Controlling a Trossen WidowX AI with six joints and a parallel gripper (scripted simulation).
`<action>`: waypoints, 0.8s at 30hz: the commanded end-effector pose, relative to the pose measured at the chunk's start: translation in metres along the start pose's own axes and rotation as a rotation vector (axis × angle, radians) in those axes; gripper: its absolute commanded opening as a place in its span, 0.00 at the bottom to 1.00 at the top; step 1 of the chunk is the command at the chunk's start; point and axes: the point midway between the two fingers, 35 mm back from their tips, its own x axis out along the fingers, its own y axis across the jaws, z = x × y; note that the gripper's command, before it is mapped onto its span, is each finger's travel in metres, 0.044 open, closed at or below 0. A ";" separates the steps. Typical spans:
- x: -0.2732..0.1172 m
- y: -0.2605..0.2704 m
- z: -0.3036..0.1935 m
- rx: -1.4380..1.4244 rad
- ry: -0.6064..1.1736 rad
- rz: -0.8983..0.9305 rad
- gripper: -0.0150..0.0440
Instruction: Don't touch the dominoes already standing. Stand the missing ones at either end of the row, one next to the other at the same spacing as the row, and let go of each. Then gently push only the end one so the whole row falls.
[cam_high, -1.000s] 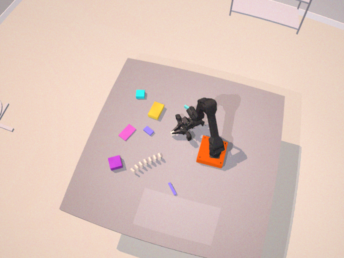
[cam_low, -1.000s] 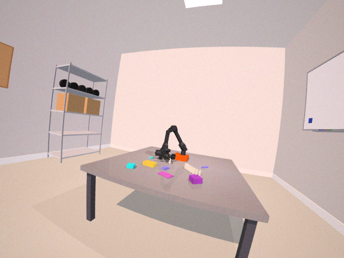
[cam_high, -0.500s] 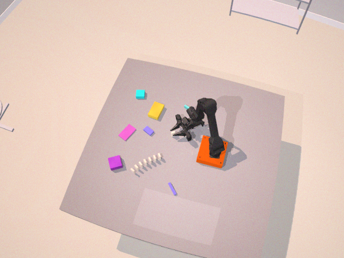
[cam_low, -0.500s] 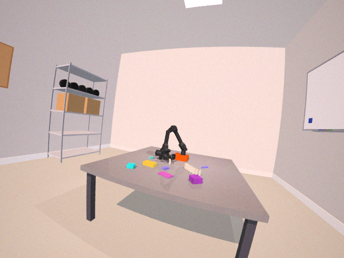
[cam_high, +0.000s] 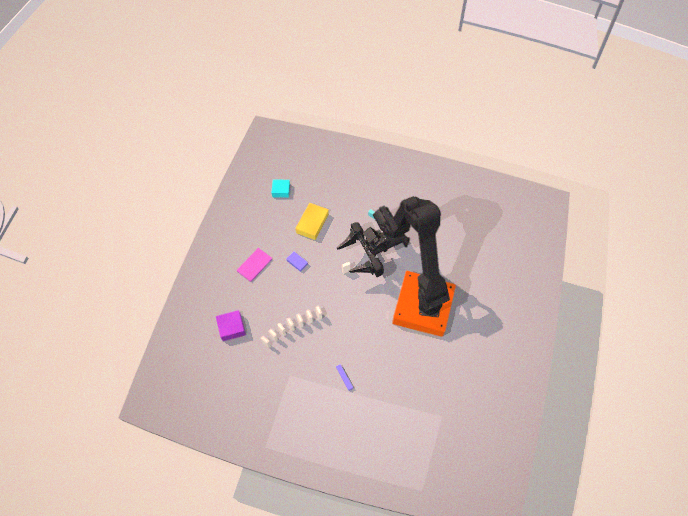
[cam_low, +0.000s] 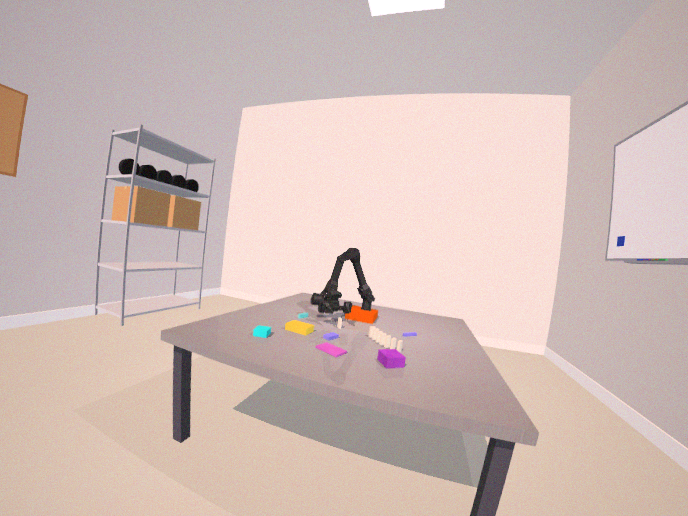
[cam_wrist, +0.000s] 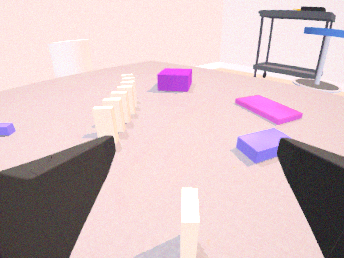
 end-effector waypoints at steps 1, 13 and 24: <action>-0.001 0.001 0.014 0.005 0.001 0.000 1.00; 0.029 -0.012 0.003 0.753 0.621 -0.108 1.00; 0.026 -0.004 0.044 1.230 1.110 -0.905 1.00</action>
